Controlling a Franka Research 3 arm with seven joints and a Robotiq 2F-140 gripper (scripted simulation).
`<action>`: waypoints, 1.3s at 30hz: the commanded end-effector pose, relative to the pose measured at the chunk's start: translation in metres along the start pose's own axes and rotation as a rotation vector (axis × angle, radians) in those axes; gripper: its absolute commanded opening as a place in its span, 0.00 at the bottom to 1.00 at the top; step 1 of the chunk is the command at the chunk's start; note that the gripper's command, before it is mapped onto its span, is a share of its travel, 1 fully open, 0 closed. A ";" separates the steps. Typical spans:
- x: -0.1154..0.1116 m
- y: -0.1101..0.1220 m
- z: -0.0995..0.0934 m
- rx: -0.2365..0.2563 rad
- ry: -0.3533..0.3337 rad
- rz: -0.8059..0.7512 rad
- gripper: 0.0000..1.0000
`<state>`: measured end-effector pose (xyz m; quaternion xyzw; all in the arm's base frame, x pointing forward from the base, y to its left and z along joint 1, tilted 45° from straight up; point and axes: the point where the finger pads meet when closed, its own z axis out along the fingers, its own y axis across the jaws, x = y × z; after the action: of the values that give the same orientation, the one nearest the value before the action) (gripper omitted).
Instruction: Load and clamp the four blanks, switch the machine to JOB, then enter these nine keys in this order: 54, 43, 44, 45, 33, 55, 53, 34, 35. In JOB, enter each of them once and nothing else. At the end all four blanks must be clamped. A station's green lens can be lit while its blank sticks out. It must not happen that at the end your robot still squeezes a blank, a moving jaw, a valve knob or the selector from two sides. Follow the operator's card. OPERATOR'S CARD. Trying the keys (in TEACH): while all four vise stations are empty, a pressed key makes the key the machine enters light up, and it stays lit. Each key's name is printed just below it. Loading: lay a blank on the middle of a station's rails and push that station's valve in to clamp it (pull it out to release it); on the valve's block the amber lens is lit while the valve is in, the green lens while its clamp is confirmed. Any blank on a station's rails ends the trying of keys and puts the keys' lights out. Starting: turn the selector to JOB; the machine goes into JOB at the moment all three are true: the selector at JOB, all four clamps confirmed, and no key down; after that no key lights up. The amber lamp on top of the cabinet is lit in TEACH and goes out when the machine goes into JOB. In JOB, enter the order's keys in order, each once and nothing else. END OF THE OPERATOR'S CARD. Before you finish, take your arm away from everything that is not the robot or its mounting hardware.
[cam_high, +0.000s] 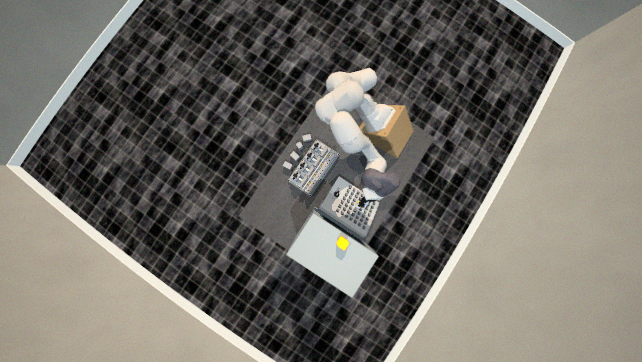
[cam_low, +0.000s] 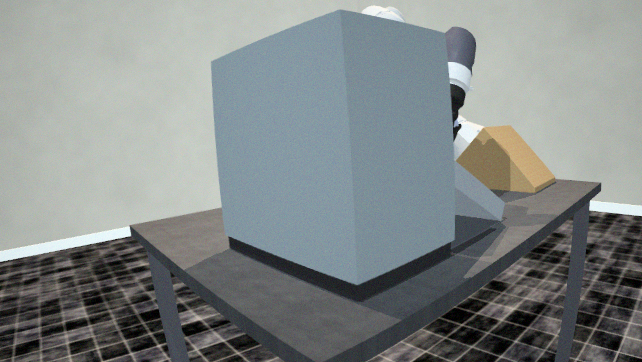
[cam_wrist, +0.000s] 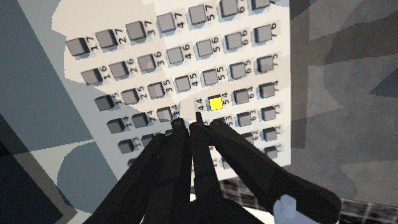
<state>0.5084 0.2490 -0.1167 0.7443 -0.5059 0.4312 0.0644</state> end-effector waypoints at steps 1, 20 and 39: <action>-0.001 0.000 0.001 0.000 -0.004 0.005 0.00; -0.001 0.000 -0.025 0.000 -0.004 0.005 0.00; -0.001 -0.004 -0.048 0.000 -0.004 0.005 0.00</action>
<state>0.4879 0.2689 -0.0948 0.7421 -0.5114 0.4289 0.0610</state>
